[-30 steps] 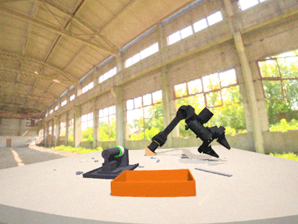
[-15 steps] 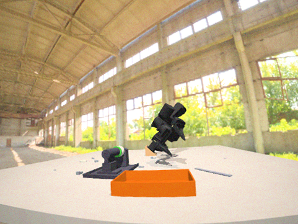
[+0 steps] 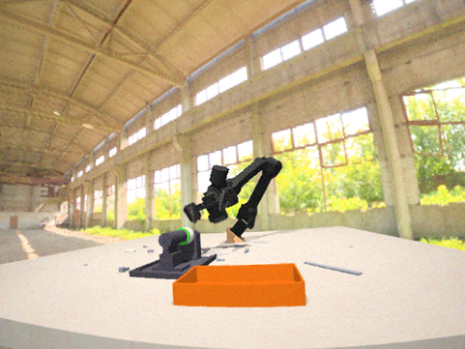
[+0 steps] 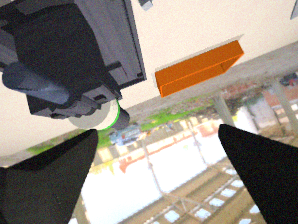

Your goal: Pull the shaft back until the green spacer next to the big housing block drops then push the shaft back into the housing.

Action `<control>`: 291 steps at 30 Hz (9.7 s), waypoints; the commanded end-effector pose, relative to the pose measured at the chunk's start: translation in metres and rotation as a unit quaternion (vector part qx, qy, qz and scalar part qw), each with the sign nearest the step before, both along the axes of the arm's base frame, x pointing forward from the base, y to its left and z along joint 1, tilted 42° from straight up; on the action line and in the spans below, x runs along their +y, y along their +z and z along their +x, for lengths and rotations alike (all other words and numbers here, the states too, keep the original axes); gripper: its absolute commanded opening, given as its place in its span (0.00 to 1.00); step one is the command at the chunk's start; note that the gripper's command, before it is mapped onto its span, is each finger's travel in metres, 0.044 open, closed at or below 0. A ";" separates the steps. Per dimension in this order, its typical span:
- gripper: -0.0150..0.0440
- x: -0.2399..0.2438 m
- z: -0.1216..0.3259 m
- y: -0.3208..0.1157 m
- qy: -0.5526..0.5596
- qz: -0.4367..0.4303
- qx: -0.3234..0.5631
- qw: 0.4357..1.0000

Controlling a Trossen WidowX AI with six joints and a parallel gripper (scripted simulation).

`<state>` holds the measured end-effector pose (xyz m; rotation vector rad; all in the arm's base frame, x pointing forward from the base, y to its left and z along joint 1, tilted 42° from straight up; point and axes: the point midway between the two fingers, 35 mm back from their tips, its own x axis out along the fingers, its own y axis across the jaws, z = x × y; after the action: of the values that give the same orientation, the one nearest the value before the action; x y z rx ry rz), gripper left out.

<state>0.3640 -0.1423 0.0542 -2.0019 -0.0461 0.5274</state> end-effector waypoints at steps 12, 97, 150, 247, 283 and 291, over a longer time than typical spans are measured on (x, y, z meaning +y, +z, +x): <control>1.00 -0.005 -0.065 -0.059 0.029 -0.163 0.004 0.986; 1.00 -0.015 -0.059 -0.050 -0.448 0.822 0.318 0.149; 1.00 0.001 -0.027 -0.072 -0.447 0.823 0.318 0.149; 0.25 0.008 -0.019 -0.083 -0.447 0.823 0.318 0.149; 0.25 0.009 -0.029 -0.082 -0.447 0.823 0.318 0.149; 0.25 0.010 -0.030 -0.082 -0.447 0.823 0.318 0.149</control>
<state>0.3344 -0.1332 -0.0284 0.7511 0.7373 0.1068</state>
